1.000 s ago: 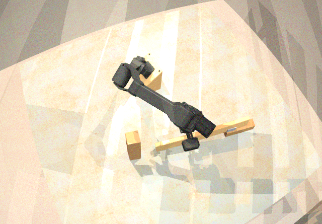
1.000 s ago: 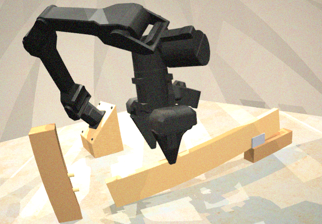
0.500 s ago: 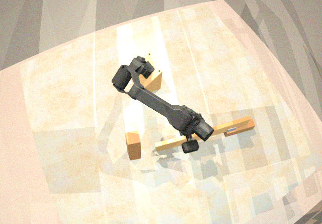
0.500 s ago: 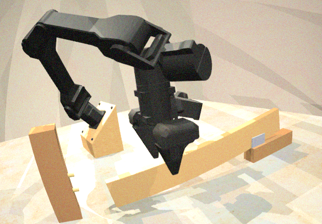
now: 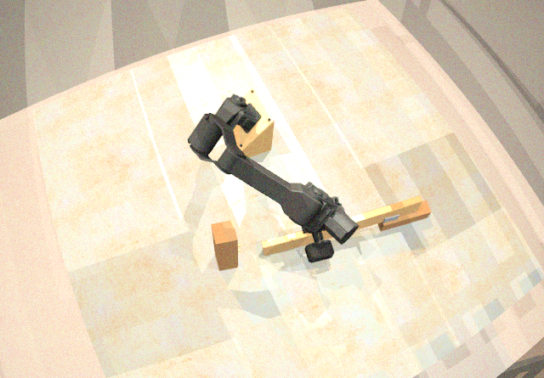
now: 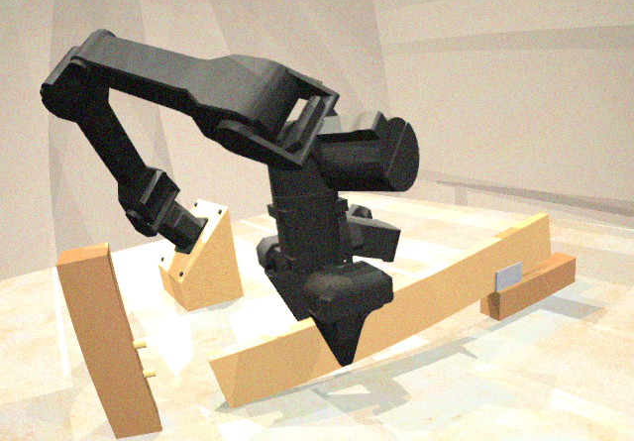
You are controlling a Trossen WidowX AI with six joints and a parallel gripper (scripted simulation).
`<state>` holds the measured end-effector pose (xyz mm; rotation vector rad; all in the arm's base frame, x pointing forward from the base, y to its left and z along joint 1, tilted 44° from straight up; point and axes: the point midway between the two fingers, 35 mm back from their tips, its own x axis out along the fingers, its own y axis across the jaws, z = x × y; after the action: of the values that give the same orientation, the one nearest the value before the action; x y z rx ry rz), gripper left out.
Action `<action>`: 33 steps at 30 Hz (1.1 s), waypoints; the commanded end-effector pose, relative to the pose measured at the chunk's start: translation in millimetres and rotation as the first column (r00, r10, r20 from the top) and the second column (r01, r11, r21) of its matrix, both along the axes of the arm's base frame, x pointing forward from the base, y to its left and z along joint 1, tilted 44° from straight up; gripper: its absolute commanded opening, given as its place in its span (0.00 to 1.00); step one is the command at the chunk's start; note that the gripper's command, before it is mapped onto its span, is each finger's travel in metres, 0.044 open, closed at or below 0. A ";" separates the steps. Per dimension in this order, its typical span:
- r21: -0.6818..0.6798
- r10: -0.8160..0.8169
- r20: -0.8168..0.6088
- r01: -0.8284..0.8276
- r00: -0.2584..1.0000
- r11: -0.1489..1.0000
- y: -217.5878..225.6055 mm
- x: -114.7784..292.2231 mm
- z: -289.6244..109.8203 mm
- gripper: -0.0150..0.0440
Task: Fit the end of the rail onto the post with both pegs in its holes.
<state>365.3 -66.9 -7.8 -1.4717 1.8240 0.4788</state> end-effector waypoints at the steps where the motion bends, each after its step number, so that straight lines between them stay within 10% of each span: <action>1: -0.006 0.005 -0.007 -0.005 1.000 1.000 -4.1 -1.6 -4.3 1.00; 9: -0.009 0.006 -0.007 -0.006 1.000 1.000 -11.2 -3.2 -11.2 1.00; 23: -0.009 0.006 -0.007 -0.006 1.000 1.000 -11.2 -3.2 -11.2 0.38; 33: -0.009 0.006 -0.007 -0.006 1.000 1.000 -11.2 -3.2 -11.2 0.25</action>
<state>362.3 -77.7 -19.1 -1.4776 1.8275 0.4793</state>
